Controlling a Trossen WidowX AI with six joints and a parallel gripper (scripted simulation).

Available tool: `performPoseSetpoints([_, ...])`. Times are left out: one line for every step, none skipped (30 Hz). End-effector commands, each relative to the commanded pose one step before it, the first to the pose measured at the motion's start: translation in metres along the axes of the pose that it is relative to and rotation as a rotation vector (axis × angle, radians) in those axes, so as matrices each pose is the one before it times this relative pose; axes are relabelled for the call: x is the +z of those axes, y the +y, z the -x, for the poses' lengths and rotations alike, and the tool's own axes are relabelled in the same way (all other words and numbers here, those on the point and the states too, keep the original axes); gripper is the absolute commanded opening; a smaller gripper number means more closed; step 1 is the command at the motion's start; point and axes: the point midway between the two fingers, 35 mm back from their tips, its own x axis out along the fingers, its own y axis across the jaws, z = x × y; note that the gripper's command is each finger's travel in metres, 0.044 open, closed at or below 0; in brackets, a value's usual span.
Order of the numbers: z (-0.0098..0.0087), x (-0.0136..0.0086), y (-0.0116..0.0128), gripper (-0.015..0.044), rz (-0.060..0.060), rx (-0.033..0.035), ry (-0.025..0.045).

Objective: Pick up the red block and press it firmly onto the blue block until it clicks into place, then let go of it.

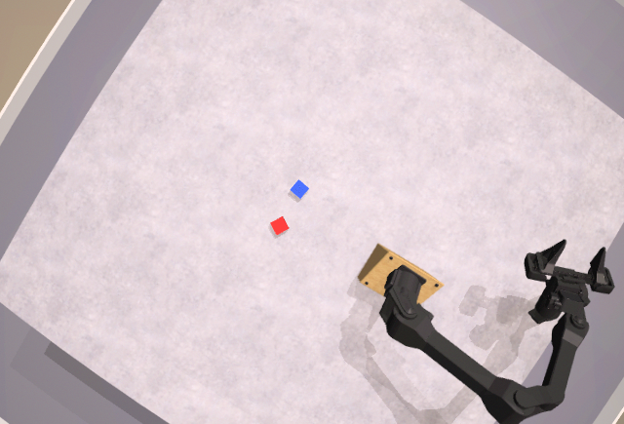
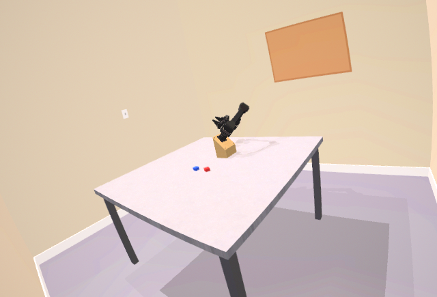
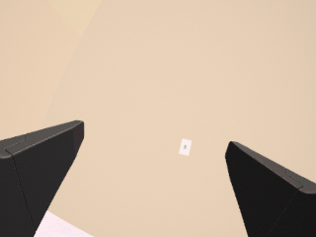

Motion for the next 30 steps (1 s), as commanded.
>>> performPoseSetpoints([0.00000, 0.00000, 0.00000, 0.0426, 0.0000, 0.00000, 0.00000])
performPoseSetpoints([-0.00082, 0.00014, 0.00120, 0.0440, -0.0066, 0.00535, 0.00361])
performPoseSetpoints([-0.00244, 0.00040, 0.00362, 0.0440, -0.0197, 0.01595, 0.01103])
performPoseSetpoints([-0.00488, 0.00084, 0.00584, 0.0440, -0.0308, 0.02765, 0.01819])
performPoseSetpoints([-0.00825, 0.00168, 0.00628, 0.0440, -0.0309, 0.03626, 0.02048])
performPoseSetpoints([-0.01115, 0.00272, 0.00475, 0.0440, -0.0199, 0.03838, 0.01676])
performPoseSetpoints([-0.01119, 0.00270, 0.00475, 0.0440, -0.0193, 0.03779, 0.01763])
performPoseSetpoints([-0.01119, 0.00266, 0.00478, 0.0440, -0.0190, 0.03717, 0.01859])
performPoseSetpoints([-0.01118, 0.00262, 0.00482, 0.0440, -0.0188, 0.03652, 0.01956])
performPoseSetpoints([-0.01116, 0.00257, 0.00487, 0.0440, -0.0186, 0.03583, 0.02051])
performPoseSetpoints([-0.01114, 0.00252, 0.00491, 0.0440, -0.0183, 0.03512, 0.02144])
performPoseSetpoints([-0.00389, -0.00468, 0.00183, 0.0440, 0.0098, 0.01756, 0.02834])
performPoseSetpoints([-0.00640, -0.00619, 0.00288, 0.0440, 0.0124, 0.02720, 0.04182])
performPoseSetpoints([-0.00862, -0.00195, 0.00363, 0.0440, -0.0002, 0.03058, 0.03420])
performPoseSetpoints([-0.00989, 0.00329, 0.00413, 0.0440, -0.0152, 0.03064, 0.02040])
performPoseSetpoints([-0.00986, 0.00330, 0.00421, 0.0440, -0.0151, 0.02990, 0.02091])
performPoseSetpoints([-0.00982, 0.00333, 0.00429, 0.0440, -0.0151, 0.02915, 0.02134])
performPoseSetpoints([-0.00979, 0.00328, 0.00438, 0.0440, -0.0149, 0.02847, 0.02203])
performPoseSetpoints([-0.00977, 0.00322, 0.00447, 0.0440, -0.0147, 0.02776, 0.02270])
performPoseSetpoints([-0.00974, 0.00317, 0.00457, 0.0440, -0.0145, 0.02704, 0.02335])
performPoseSetpoints([-0.00971, 0.00311, 0.00466, 0.0440, -0.0143, 0.02629, 0.02398])
performPoseSetpoints([-0.01194, 0.00210, 0.00717, 0.0440, 0.0097, 0.03294, 0.03856])
performPoseSetpoints([-0.01328, 0.00287, 0.00780, 0.0440, 0.0051, 0.03602, 0.04164])
performPoseSetpoints([-0.01164, 0.00391, 0.00598, 0.0440, -0.0156, 0.03017, 0.03100])
performPoseSetpoints([-0.01138, 0.00387, 0.00594, 0.0440, -0.0168, 0.02844, 0.03071])
performPoseSetpoints([-0.01133, 0.00375, 0.00609, 0.0440, -0.0166, 0.02722, 0.03146])
performPoseSetpoints([-0.01128, 0.00363, 0.00624, 0.0440, -0.0163, 0.02600, 0.03219])
performPoseSetpoints([-0.01122, 0.00350, 0.00640, 0.0440, -0.0160, 0.02476, 0.03287])
performPoseSetpoints([-0.01116, 0.00337, 0.00655, 0.0440, -0.0157, 0.02349, 0.03350])
performPoseSetpoints([-0.01110, 0.00322, 0.00670, 0.0440, -0.0154, 0.02221, 0.03408])
